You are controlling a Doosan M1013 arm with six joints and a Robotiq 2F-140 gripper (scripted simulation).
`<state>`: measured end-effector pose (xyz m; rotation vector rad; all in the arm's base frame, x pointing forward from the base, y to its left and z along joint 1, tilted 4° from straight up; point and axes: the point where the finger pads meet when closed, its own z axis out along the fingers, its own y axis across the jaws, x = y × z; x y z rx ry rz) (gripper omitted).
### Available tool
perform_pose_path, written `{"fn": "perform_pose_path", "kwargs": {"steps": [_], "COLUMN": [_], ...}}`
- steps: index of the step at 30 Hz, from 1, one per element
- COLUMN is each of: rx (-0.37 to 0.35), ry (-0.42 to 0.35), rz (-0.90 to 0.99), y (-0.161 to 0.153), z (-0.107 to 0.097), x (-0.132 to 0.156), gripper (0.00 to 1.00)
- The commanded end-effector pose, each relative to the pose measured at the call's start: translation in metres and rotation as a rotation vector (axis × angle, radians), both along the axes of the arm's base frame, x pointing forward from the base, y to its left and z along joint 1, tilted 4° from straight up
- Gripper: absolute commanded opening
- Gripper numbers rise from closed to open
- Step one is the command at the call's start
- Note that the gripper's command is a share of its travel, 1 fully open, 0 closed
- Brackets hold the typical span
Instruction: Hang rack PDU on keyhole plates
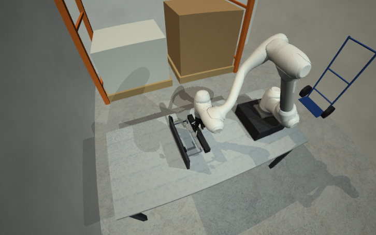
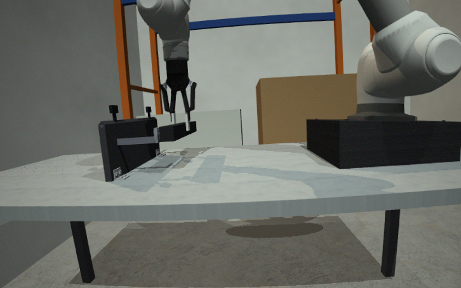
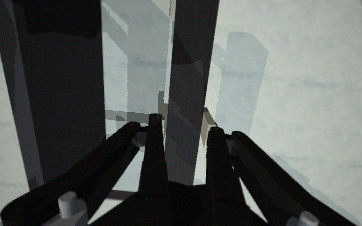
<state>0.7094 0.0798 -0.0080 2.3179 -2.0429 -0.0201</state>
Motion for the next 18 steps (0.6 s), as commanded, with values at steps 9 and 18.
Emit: {"fn": "perform_pose_path", "kwargs": {"steps": [9, 18], "rx": [0.002, 0.002], "ry": [0.002, 0.002], "rz": [-0.005, -0.005], "y": [-0.0005, -0.0006], "z": [0.004, 0.0041], "x": [-0.0067, -0.007], "gripper": [0.0, 0.0]}}
